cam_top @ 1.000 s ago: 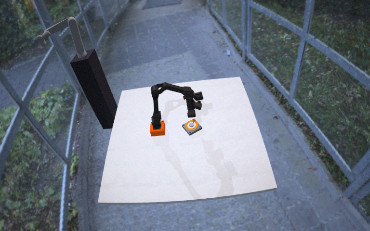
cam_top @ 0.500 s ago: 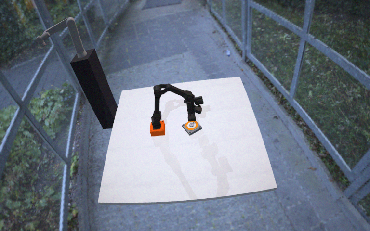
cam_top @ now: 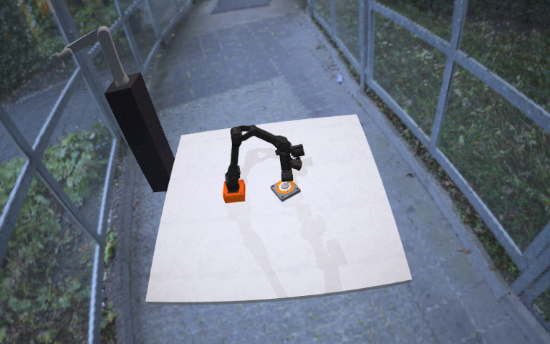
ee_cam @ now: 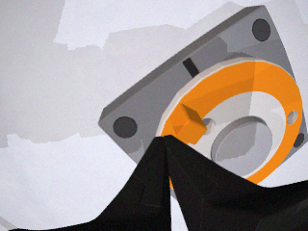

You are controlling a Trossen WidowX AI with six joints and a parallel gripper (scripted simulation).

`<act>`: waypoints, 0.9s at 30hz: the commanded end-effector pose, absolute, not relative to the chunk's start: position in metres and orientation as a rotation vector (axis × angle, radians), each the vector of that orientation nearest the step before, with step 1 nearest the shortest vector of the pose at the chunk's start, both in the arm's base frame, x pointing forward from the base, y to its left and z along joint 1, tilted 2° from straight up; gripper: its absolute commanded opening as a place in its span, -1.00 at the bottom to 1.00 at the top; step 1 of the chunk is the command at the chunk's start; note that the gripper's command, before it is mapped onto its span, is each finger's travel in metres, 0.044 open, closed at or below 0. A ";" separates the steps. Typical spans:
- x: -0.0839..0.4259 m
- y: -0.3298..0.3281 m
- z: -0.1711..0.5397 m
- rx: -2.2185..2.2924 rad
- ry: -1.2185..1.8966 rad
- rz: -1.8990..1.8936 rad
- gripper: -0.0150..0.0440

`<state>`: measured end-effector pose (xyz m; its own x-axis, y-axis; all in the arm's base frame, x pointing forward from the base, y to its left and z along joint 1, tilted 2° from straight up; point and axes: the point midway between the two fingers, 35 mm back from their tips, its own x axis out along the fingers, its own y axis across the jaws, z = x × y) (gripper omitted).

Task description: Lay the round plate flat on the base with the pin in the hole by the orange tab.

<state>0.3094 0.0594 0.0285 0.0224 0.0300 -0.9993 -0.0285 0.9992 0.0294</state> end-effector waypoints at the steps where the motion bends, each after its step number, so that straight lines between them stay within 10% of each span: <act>1: 0.317 0.057 0.030 0.001 1.542 0.049 -0.49; 27: 0.332 0.044 0.038 0.000 1.540 0.049 -0.49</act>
